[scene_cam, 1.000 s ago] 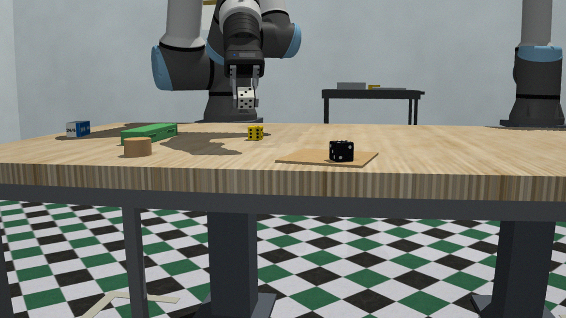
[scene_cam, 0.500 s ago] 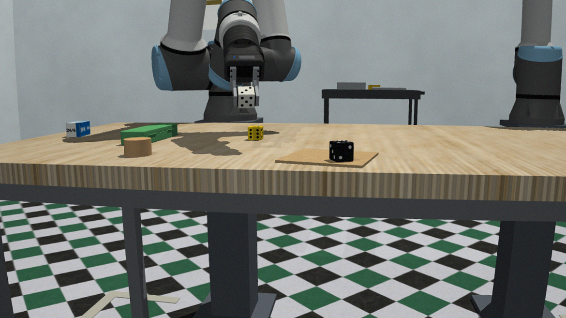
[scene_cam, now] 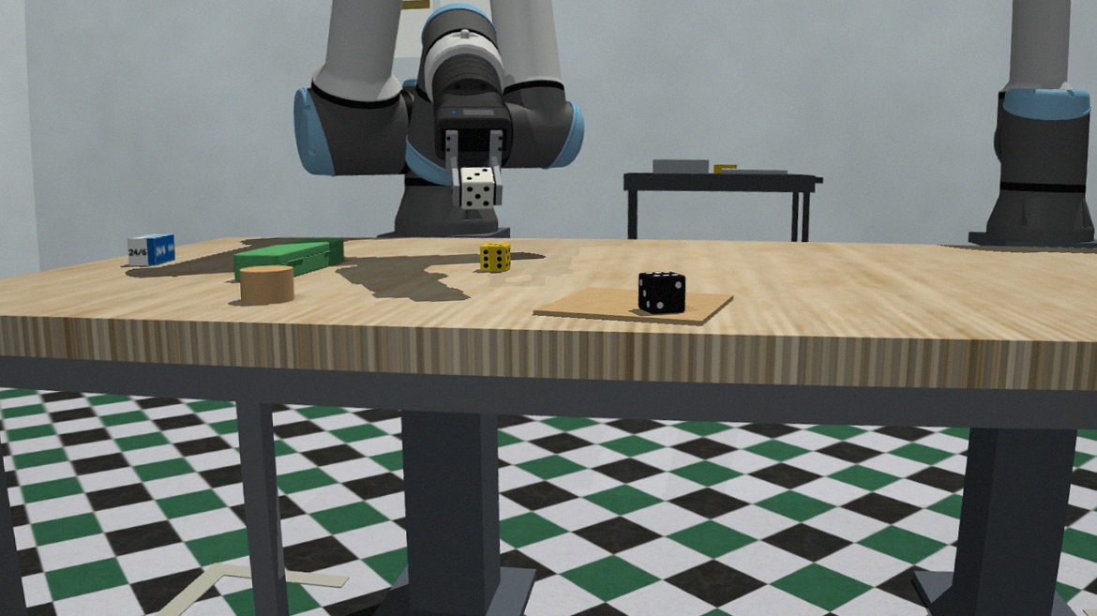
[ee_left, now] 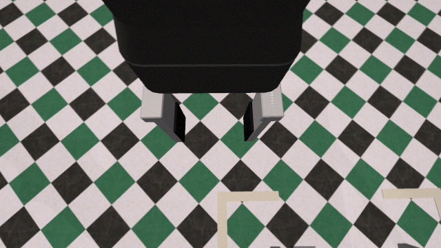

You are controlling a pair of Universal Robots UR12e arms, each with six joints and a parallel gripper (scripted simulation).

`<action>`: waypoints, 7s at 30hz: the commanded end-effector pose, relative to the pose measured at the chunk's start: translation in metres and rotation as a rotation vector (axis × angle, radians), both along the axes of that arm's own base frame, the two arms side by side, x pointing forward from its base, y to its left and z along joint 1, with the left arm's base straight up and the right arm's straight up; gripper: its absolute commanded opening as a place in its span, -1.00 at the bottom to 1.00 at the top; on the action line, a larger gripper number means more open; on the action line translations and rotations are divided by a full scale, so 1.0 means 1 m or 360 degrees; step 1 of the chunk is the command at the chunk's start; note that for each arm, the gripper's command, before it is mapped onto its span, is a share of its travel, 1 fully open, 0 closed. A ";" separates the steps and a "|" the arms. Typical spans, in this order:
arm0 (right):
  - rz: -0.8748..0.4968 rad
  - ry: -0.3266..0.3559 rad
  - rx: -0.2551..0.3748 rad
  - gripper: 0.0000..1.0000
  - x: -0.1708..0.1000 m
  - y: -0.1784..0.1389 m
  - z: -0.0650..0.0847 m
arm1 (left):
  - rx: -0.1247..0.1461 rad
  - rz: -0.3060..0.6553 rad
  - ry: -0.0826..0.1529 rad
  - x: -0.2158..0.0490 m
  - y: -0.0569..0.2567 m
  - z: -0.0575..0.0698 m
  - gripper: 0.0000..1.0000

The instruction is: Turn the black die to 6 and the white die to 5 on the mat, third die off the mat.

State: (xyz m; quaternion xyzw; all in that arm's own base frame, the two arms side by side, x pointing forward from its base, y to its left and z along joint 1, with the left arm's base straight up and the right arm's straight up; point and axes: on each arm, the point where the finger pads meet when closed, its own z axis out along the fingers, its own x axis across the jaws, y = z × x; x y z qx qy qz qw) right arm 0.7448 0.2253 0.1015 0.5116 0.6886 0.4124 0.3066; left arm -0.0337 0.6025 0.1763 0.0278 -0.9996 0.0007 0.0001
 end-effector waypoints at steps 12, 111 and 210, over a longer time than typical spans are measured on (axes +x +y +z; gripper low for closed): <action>0.0000 -0.0004 0.0002 0.14 0.000 0.000 -0.026 | 0.0002 0.0000 0.0000 0.000 0.001 0.001 1.00; 0.0000 -0.0004 0.0002 0.50 0.000 0.000 -0.080 | 0.0002 0.0000 0.0000 0.000 0.001 0.001 1.00; 0.0000 -0.0004 0.0002 0.74 -0.042 -0.013 0.003 | 0.0002 0.0000 0.0000 0.000 0.001 0.001 1.00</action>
